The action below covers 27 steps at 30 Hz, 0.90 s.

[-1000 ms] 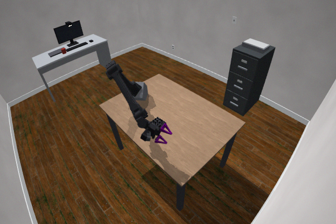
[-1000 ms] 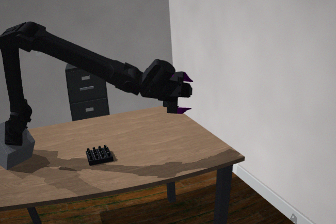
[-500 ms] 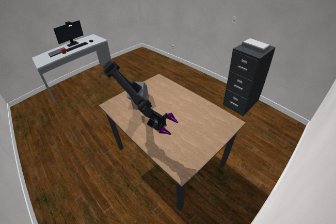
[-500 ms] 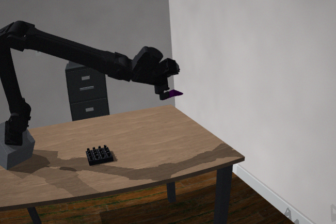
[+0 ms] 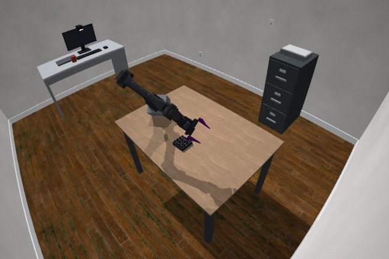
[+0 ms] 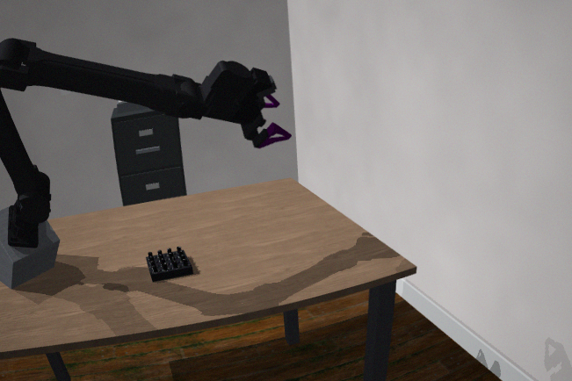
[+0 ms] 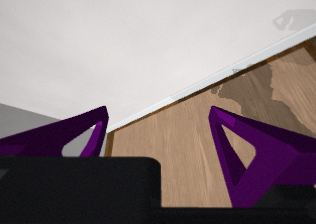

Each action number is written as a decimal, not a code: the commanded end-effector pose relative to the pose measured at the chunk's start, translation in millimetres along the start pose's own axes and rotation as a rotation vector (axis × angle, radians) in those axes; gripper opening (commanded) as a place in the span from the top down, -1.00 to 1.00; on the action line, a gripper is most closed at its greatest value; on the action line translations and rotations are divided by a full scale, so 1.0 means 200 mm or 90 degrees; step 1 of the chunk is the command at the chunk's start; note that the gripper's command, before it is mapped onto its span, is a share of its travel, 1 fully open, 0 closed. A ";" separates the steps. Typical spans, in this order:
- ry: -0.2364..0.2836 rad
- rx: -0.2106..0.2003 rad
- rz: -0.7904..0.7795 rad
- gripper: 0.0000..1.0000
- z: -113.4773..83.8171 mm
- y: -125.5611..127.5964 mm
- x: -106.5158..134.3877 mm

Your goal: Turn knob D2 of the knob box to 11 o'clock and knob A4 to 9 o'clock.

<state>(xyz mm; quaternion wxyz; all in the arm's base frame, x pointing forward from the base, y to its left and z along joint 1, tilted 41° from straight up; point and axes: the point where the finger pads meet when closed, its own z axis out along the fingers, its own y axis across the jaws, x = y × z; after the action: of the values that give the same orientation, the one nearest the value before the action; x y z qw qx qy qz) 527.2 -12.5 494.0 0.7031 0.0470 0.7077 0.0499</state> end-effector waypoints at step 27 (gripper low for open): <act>0.553 0.298 -0.241 -1.00 -0.51 -0.49 1.54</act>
<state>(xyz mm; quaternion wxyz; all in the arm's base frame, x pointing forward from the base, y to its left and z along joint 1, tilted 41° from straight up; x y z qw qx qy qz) 438.2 -72.6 200.6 0.3541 0.0691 0.9087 -0.2101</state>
